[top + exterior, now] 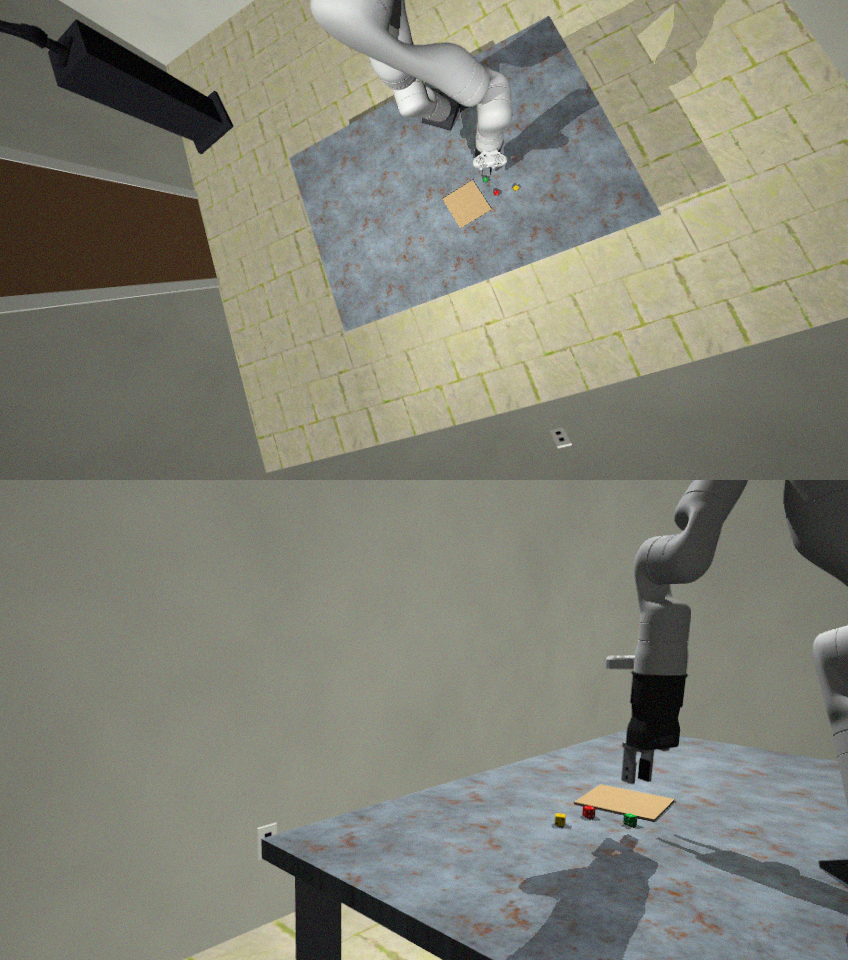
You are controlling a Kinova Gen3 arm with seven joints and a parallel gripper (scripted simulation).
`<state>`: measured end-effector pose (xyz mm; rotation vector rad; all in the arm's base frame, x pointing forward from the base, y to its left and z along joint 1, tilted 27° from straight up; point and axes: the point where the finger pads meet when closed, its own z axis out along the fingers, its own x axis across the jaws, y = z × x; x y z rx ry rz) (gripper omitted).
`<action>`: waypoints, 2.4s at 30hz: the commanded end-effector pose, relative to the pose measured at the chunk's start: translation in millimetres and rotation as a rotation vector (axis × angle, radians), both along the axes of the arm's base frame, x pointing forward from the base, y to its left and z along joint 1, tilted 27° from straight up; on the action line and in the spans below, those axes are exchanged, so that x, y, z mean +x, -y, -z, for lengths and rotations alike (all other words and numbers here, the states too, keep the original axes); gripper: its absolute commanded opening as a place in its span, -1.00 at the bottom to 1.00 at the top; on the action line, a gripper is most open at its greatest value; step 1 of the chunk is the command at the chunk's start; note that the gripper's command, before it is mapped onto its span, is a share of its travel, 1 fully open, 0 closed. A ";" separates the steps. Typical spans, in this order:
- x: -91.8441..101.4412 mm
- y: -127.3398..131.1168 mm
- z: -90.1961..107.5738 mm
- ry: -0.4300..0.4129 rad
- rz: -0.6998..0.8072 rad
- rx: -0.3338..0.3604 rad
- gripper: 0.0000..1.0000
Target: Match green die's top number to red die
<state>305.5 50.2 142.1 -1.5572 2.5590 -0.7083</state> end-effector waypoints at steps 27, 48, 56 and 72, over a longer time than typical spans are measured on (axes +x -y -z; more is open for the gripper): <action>0.3 -0.2 0.3 0.001 -0.001 0.001 0.27; 5.9 6.3 16.1 0.000 -0.001 0.001 0.27; 9.4 10.3 26.1 0.000 -0.001 0.001 0.27; 15.3 17.1 42.8 0.000 -0.001 0.001 0.27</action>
